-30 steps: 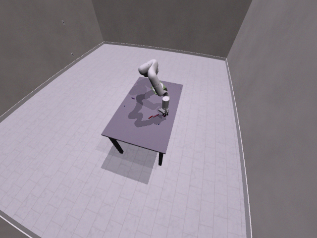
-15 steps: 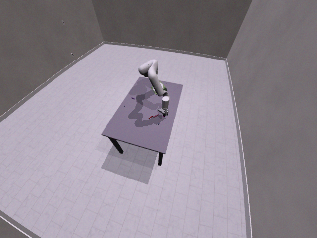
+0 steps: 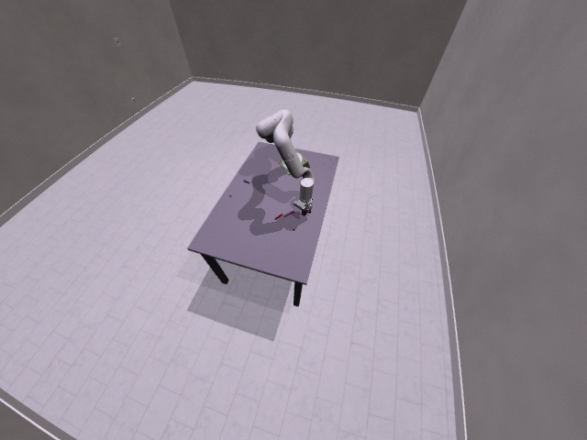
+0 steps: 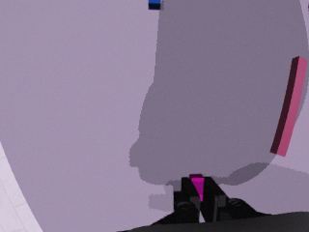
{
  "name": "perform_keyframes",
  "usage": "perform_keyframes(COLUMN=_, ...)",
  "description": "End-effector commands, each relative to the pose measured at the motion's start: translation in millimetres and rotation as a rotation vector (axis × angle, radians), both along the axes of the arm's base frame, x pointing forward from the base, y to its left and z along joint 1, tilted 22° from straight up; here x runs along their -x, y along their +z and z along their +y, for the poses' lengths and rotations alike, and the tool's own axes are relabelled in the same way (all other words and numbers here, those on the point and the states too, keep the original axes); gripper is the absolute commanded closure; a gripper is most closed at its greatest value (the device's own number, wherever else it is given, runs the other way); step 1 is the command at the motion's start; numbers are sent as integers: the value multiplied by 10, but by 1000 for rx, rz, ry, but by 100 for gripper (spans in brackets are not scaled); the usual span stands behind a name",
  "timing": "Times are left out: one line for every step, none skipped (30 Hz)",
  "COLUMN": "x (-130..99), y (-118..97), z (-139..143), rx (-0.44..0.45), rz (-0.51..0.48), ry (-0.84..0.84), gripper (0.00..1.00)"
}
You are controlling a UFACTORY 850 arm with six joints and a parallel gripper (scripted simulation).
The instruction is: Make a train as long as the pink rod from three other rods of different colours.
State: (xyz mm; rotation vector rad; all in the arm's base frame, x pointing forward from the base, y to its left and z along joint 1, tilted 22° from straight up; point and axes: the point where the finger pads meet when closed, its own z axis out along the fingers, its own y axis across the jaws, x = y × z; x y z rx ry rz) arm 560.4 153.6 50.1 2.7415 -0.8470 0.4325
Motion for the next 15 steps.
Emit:
perform_keyframes(x=-7, y=8, z=5, rx=-1, rz=-2, ry=0, gripper=96)
perform_keyframes(x=-7, y=8, z=5, rx=-1, rz=-2, ry=0, gripper=96)
perform_keyframes(x=-7, y=8, z=5, rx=-1, rz=-2, ry=0, gripper=96)
perform_keyframes(x=-7, y=8, z=5, rx=-1, rz=-2, ry=0, gripper=96)
perform_keyframes(x=-7, y=8, z=5, rx=-1, rz=-2, ry=0, gripper=96)
perform_keyframes(x=-7, y=8, z=5, rx=-1, rz=-2, ry=0, gripper=96)
perform_keyframes(x=-7, y=8, z=5, rx=-1, rz=-2, ry=0, gripper=96)
perform_keyframes(x=-7, y=8, z=5, rx=-1, rz=-2, ry=0, gripper=96)
perform_keyframes(x=-7, y=8, z=5, rx=-1, rz=-2, ry=0, gripper=96)
perform_keyframes(x=-7, y=8, z=5, rx=-1, rz=-2, ry=0, gripper=96)
perform_keyframes(x=-6, y=8, z=6, rx=-1, rz=-2, ry=0, gripper=96)
perform_keyframes(x=-6, y=12, z=7, rx=-1, rz=-2, ry=0, gripper=96)
perform_keyframes(x=-4, y=21, z=10, rx=-1, rz=-2, ry=0, gripper=96)
perform_keyframes(x=0, y=37, z=15, rx=-1, rz=-2, ry=0, gripper=96)
perform_keyframes(x=5, y=61, z=23, rx=-1, rz=-2, ry=0, gripper=96)
